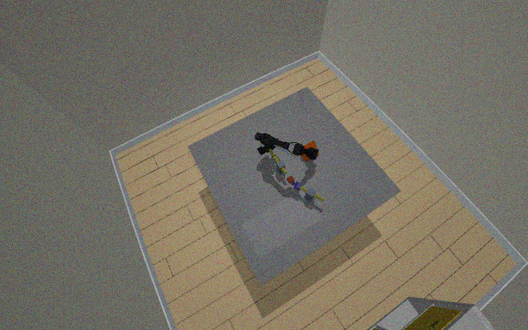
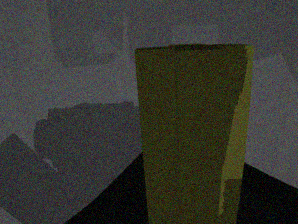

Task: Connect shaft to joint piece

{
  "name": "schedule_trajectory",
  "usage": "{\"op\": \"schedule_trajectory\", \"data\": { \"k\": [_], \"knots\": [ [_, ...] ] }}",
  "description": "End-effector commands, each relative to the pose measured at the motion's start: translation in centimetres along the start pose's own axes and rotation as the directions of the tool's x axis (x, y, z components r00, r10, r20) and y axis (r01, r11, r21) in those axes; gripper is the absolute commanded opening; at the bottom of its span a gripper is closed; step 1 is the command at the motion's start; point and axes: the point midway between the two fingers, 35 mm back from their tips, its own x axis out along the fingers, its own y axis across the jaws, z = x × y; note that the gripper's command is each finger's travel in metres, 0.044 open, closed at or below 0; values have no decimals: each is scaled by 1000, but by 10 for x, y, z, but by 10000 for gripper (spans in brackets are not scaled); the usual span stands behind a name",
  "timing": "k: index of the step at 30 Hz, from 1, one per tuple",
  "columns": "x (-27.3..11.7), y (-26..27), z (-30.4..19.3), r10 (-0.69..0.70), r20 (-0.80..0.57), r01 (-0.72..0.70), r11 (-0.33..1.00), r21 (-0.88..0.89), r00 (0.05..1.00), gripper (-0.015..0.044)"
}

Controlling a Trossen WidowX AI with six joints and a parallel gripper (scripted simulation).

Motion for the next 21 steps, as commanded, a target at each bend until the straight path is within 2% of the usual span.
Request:
{"op": "schedule_trajectory", "data": {
  "k": [1,21],
  "knots": [
    [0,0,-7,6,0,-6,1000,3,1000,0],
    [1,0,-37,10,-3,-10,1000,4,1000,0]
  ]
}}
